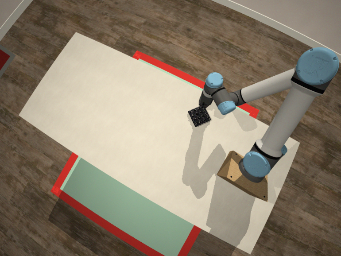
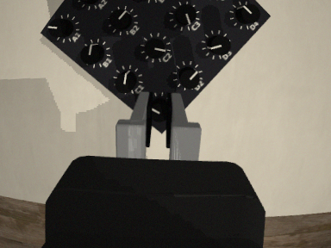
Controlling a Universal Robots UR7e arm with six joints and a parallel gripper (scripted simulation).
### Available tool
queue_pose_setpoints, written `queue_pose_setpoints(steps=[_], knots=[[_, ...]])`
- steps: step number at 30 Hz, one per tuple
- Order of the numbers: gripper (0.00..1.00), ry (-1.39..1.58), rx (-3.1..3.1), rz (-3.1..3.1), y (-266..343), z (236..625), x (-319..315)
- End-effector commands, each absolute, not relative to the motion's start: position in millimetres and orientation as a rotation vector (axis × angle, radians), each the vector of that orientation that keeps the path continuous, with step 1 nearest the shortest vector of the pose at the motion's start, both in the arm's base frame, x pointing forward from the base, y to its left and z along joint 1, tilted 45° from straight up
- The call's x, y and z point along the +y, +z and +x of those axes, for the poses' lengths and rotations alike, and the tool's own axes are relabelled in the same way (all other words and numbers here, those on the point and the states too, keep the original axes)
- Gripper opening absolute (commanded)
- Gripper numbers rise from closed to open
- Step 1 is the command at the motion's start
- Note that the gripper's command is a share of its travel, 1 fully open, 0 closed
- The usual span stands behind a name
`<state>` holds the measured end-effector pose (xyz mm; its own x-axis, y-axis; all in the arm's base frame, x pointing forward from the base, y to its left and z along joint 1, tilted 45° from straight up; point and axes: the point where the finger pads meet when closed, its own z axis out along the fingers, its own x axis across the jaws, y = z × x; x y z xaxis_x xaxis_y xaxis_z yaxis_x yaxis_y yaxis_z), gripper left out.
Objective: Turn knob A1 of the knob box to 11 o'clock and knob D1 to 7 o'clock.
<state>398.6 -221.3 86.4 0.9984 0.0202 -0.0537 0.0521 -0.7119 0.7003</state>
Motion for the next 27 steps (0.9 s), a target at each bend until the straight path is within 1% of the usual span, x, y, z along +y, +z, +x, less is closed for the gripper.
queue_pose_setpoints(steps=[1, 27], knots=[[0.30, -0.107, 0.196, 2.358, 86.7, 398.8, -221.2], [0.30, -0.335, 0.754, 2.267, 86.7, 398.8, -221.2]])
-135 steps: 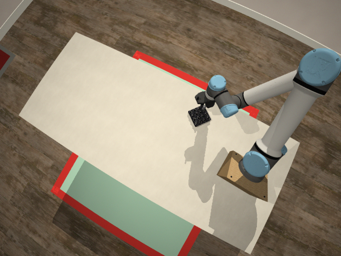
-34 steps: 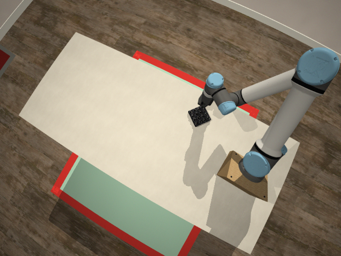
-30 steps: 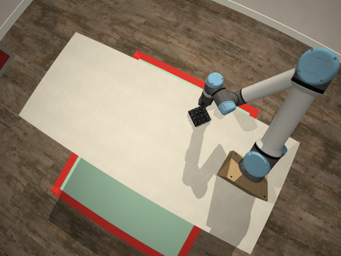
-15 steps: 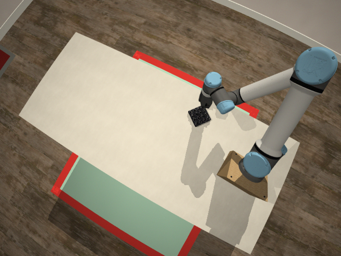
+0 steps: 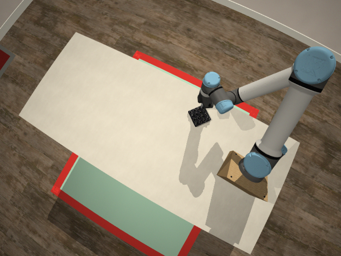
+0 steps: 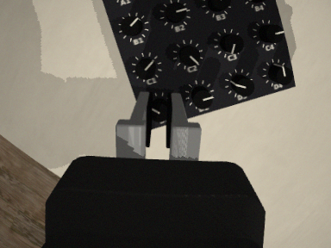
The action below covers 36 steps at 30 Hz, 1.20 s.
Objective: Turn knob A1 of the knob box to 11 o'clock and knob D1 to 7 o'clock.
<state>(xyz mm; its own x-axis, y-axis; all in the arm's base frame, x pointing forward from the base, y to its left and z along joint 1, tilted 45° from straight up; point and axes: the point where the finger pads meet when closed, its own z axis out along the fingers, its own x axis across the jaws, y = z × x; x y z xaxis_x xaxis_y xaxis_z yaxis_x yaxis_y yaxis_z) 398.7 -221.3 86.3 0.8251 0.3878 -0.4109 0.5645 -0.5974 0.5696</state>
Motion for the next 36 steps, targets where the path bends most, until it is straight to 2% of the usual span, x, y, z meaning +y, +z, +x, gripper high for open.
queue_pose_setpoints(steps=[1, 36], knots=[[0.30, -0.344, 0.775, 2.261, 86.7, 398.8, -221.2], [0.30, -0.489, 1.133, 2.138, 86.7, 398.8, -221.2]])
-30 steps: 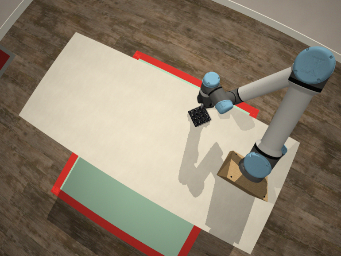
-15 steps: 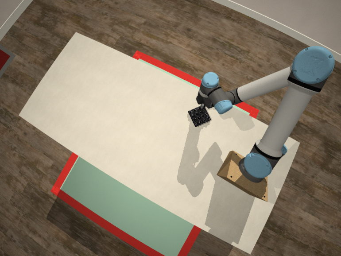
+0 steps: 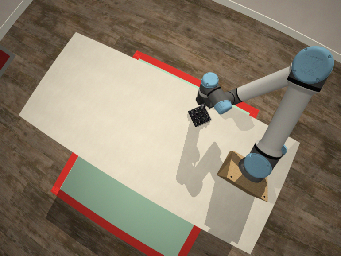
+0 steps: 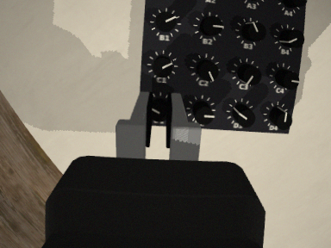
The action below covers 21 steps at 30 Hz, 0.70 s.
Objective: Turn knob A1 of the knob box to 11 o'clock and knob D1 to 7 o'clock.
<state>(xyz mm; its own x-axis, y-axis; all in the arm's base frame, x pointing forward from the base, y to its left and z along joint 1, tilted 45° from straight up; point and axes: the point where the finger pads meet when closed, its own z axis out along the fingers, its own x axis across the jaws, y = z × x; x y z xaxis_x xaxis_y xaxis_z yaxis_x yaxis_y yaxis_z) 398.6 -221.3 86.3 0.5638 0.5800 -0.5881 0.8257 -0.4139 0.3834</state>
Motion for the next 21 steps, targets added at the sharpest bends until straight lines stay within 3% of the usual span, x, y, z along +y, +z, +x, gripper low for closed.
queue_pose_setpoints(steps=[1, 21], knots=[[0.30, -0.490, 1.136, 2.137, 86.7, 398.8, -221.2], [0.30, -0.494, 1.145, 2.133, 86.7, 398.9, -221.2]])
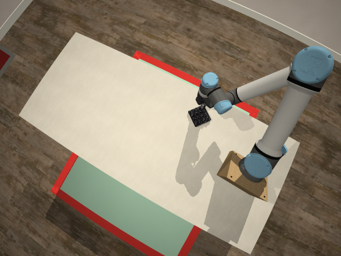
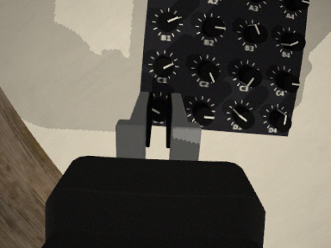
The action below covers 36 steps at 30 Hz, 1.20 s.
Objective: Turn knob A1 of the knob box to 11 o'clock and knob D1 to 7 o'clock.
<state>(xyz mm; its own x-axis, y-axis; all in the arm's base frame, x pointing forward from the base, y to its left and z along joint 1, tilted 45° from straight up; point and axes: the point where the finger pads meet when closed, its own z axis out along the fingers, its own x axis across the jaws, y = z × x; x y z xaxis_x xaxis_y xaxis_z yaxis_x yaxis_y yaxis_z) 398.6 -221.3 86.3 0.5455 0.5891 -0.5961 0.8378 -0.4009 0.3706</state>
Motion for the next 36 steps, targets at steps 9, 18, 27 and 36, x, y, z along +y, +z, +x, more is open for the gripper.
queue_pose_setpoints(steps=[9, 18, 27, 36], knots=[[0.46, -0.494, 1.145, 2.133, 87, 399, -221], [0.46, -0.494, 1.145, 2.133, 87, 399, -221], [0.46, -0.494, 1.145, 2.133, 88, 399, -220], [0.46, -0.494, 1.145, 2.133, 100, 399, -208]])
